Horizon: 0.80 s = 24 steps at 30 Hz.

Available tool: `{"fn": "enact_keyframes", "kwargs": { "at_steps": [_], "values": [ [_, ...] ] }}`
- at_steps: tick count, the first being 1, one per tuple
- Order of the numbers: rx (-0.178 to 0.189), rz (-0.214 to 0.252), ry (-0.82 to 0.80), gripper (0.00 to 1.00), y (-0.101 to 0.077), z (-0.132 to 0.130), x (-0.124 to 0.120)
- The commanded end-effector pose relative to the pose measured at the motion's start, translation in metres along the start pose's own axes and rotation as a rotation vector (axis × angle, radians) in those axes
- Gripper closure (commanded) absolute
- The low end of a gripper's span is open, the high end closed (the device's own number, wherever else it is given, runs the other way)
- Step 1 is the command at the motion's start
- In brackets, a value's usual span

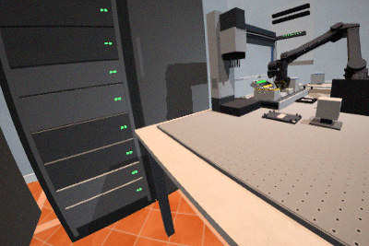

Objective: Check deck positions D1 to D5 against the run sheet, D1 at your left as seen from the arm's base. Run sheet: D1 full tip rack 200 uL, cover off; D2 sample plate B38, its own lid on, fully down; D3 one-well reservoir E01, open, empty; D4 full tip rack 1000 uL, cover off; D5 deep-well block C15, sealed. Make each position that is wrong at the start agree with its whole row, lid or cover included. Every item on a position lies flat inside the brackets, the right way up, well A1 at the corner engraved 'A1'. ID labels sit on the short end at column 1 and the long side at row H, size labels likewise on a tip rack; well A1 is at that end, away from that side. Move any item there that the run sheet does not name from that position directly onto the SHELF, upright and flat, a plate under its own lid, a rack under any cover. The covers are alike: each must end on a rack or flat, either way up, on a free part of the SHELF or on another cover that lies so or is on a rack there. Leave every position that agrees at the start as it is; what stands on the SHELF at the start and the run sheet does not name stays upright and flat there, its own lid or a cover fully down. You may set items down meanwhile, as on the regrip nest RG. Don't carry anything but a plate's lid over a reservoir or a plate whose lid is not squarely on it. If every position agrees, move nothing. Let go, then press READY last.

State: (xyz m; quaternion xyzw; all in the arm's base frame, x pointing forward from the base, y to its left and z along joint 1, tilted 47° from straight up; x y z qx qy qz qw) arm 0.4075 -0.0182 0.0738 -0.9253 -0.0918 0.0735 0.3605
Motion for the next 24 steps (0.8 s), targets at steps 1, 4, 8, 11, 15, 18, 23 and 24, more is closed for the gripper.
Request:
{"fn": "enact_keyframes", "kwargs": {
  "at_steps": [1, 4, 8, 11, 15, 18, 23, 24],
  "values": [
    [-0.002, -0.027, 0.016, 0.0, -0.007, -0.004, 0.01],
    [-0.002, -0.027, 0.016, 0.0, -0.007, -0.004, 0.01],
    [-0.002, -0.027, 0.016, 0.0, -0.007, -0.004, 0.01],
    [-0.002, -0.027, 0.016, 0.0, -0.007, -0.004, 0.01],
    [-0.002, -0.027, 0.016, 0.0, -0.007, -0.004, 0.01],
    [-0.004, -0.028, 0.018, 0.0, -0.01, -0.002, 0.012],
    [-0.002, -0.056, 0.032, 0.0, -0.031, -0.008, 0.017],
    [-0.002, -0.056, 0.032, 0.0, -0.033, -0.008, 0.017]
  ]
}}
Point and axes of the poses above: the point where the finger pads meet when closed, its own y axis out along the fingers, its own z axis across the jaws, x = y × z, the point moved 3 cm from there along -y, back along the fingers, and after that the axes turned 7 degrees about -y, right-handed, at the moved point
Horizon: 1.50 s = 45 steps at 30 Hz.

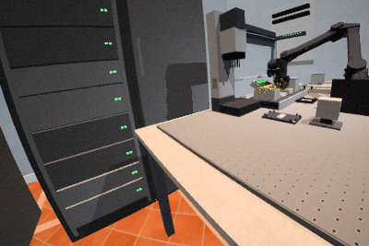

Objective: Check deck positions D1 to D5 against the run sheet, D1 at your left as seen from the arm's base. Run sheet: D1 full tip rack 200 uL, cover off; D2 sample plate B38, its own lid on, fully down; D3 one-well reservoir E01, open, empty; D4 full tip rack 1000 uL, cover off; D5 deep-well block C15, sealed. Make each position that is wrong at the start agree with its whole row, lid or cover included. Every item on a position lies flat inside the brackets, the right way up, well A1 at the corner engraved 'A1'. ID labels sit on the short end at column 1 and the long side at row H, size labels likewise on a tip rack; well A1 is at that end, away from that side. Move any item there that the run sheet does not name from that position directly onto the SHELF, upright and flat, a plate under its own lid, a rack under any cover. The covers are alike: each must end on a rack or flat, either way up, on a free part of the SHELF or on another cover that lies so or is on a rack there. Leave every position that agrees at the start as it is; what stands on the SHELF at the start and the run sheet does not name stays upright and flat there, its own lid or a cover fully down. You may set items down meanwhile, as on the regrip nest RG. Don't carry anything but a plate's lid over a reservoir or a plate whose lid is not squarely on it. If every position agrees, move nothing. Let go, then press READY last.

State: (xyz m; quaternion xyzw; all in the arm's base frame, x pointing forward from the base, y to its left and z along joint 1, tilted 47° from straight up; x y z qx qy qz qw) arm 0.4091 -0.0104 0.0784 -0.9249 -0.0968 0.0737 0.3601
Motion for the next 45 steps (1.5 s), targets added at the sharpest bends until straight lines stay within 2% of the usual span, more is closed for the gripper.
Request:
{"fn": "enact_keyframes", "kwargs": {
  "at_steps": [1, 6, 7, 12, 21, 23, 24, 26, 27, 32, 35, 38, 40, 41, 43, 45],
  "values": [
    [-0.001, -0.047, 0.036, 0.0, -0.026, -0.009, 0.014],
    [0.001, -0.037, 0.039, 0.0, -0.027, -0.011, 0.012],
    [0.0, -0.017, 0.011, 0.0, -0.022, 0.0, 0.009],
    [0.002, -0.048, 0.037, 0.0, -0.042, -0.009, 0.014],
    [0.003, -0.043, 0.031, 0.0, -0.055, -0.007, 0.013],
    [0.003, -0.043, 0.031, 0.0, -0.055, -0.007, 0.013],
    [0.002, -0.004, 0.037, 0.0, -0.042, -0.011, 0.001],
    [0.004, -0.046, 0.04, 0.0, -0.061, -0.01, 0.013],
    [0.005, -0.049, 0.038, 0.0, -0.064, -0.009, 0.014],
    [0.005, -0.048, 0.036, 0.0, -0.072, -0.008, 0.014],
    [0.004, -0.03, 0.033, 0.0, -0.07, -0.008, 0.009],
    [0.006, -0.048, 0.037, 0.0, -0.083, -0.009, 0.013],
    [0.006, -0.048, 0.037, 0.0, -0.083, -0.009, 0.013],
    [0.006, -0.032, 0.049, 0.0, -0.077, -0.014, 0.012],
    [0.007, -0.05, 0.038, 0.0, -0.088, -0.009, 0.013],
    [0.007, -0.05, 0.038, 0.0, -0.092, -0.009, 0.013]
  ]
}}
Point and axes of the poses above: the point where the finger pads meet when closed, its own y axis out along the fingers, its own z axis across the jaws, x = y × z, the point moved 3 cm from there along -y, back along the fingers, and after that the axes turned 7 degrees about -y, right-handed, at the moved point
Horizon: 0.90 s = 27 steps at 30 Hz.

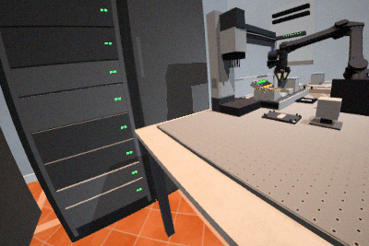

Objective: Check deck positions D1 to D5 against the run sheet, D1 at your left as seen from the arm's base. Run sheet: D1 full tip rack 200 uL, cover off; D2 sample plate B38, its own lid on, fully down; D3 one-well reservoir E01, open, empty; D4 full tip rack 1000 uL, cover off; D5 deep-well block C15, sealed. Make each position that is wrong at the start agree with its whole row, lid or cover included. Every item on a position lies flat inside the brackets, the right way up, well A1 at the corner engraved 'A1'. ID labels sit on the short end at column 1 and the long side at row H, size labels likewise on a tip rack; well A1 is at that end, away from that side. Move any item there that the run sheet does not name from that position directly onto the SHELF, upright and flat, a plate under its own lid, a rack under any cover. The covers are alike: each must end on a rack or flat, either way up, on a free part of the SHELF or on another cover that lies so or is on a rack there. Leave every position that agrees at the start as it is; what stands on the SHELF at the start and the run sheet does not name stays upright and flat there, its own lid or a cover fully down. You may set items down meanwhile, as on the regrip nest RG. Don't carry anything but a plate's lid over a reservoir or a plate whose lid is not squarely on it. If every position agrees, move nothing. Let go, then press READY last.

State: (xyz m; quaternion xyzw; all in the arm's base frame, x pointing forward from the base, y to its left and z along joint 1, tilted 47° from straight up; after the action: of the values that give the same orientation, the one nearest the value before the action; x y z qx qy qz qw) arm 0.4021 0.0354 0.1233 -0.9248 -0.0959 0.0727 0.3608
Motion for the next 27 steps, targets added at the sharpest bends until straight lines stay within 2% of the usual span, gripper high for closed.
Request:
{"fn": "enact_keyframes", "kwargs": {
  "at_steps": [1, 6, 10, 12, 13, 16, 27],
  "values": [
    [0.006, -0.049, 0.034, 0.0, -0.028, -0.007, 0.012],
    [0.006, -0.038, 0.039, 0.0, -0.032, -0.009, 0.01],
    [0.007, -0.05, 0.035, 0.0, -0.044, -0.007, 0.011],
    [0.007, -0.05, 0.035, 0.0, -0.044, -0.007, 0.011],
    [0.002, -0.014, 0.023, 0.0, -0.031, -0.004, 0.004],
    [0.006, -0.043, 0.028, 0.0, -0.048, -0.004, 0.012],
    [0.009, -0.046, 0.031, 0.0, -0.068, -0.005, 0.011]
  ]
}}
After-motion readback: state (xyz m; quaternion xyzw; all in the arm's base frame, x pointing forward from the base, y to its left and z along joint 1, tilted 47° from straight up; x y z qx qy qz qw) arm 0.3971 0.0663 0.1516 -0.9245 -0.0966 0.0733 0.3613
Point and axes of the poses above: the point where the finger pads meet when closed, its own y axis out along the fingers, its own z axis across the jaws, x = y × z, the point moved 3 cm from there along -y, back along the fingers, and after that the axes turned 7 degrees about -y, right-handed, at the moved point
